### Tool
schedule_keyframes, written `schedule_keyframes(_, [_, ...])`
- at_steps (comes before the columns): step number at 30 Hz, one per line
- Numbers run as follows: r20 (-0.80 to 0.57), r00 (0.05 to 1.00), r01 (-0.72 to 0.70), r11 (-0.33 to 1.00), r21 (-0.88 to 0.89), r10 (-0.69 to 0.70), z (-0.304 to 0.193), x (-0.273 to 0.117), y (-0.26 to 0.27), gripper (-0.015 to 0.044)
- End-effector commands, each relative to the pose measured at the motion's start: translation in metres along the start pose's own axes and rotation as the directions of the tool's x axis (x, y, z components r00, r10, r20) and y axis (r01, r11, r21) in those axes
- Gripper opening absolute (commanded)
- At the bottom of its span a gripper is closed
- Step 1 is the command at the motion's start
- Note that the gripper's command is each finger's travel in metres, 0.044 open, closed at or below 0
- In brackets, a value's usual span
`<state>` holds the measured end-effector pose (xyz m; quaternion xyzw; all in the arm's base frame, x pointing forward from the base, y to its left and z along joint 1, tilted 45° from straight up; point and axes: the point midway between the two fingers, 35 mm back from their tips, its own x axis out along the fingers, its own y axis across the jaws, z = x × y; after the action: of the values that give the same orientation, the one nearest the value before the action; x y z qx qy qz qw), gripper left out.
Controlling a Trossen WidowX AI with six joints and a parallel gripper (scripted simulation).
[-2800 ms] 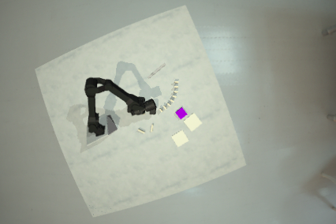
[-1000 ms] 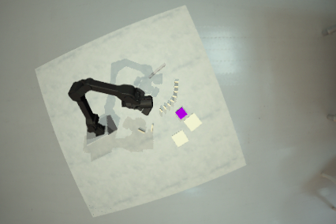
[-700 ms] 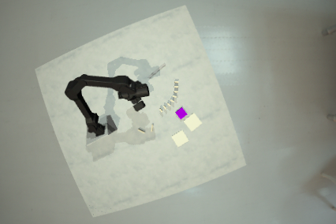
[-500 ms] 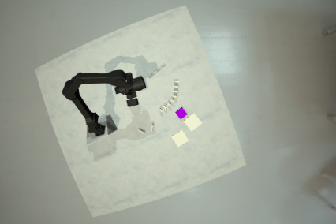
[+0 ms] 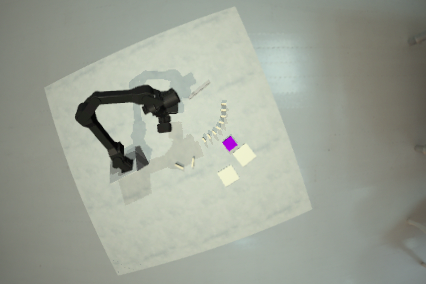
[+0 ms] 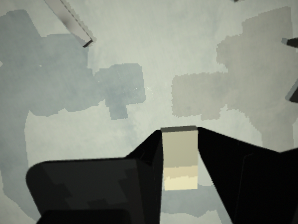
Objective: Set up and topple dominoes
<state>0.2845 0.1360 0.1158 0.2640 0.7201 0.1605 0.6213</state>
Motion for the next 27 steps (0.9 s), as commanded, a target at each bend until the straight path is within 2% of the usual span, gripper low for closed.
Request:
schedule_keyframes(1, [0.056, 0.995, 0.078, 0.997, -0.019, -0.076, 0.000, 0.010, -0.004, 0.0107])
schedule_keyframes(14, [0.344, 0.896, 0.307, 0.951, -0.026, -0.279, 0.010, 0.042, -0.012, 0.0107])
schedule_keyframes(27, [0.649, 0.701, 0.355, 0.934, 0.041, -0.295, 0.014, 0.051, -0.003, 0.0107])
